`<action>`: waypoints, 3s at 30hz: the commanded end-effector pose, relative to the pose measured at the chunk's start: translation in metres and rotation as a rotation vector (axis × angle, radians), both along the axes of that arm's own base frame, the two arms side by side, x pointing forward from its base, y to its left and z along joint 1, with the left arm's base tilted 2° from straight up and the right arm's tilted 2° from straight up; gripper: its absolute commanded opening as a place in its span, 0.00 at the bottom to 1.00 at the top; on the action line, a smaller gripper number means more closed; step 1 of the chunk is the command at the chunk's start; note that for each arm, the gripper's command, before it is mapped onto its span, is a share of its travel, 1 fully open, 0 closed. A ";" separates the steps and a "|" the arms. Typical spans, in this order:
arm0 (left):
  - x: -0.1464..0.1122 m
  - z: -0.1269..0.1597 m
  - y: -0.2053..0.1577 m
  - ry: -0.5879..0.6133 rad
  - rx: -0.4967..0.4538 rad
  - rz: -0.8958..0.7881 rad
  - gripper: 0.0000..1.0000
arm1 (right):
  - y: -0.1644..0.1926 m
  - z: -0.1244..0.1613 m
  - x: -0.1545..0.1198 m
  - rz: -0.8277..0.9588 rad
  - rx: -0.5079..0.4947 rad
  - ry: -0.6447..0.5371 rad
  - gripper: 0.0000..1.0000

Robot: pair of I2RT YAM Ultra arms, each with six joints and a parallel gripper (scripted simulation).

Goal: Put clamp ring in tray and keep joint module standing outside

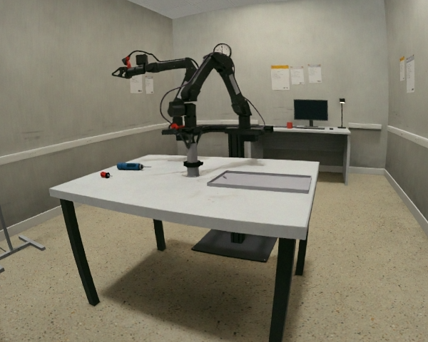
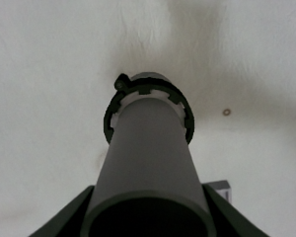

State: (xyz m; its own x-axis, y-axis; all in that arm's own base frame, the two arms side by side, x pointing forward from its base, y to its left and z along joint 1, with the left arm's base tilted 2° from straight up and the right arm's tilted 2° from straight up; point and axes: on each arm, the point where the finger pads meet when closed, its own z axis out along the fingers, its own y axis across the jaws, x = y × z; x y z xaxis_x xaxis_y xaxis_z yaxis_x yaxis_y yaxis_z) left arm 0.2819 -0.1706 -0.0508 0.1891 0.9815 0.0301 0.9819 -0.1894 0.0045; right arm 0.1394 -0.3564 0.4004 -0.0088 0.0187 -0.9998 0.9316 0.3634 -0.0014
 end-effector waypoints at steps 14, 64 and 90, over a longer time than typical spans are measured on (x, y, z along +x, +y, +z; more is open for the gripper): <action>0.002 0.004 -0.003 -0.012 -0.011 0.192 0.48 | 0.002 0.009 0.000 0.001 -0.023 -0.008 1.00; 0.001 0.004 -0.002 -0.017 -0.015 0.723 0.48 | 0.002 0.009 0.000 0.001 -0.023 -0.008 1.00; 0.001 0.004 -0.002 -0.024 -0.017 0.985 0.48 | 0.002 0.009 0.000 0.001 -0.023 -0.008 1.00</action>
State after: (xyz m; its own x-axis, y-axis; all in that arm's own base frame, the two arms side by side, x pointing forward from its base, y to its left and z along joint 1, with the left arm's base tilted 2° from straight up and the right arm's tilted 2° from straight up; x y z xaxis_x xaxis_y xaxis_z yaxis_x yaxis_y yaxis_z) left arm 0.2812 -0.1706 -0.0508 -0.6667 0.7451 0.0165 0.7452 0.6663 0.0244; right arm 0.1394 -0.3564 0.4004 -0.0088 0.0187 -0.9998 0.9316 0.3634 -0.0014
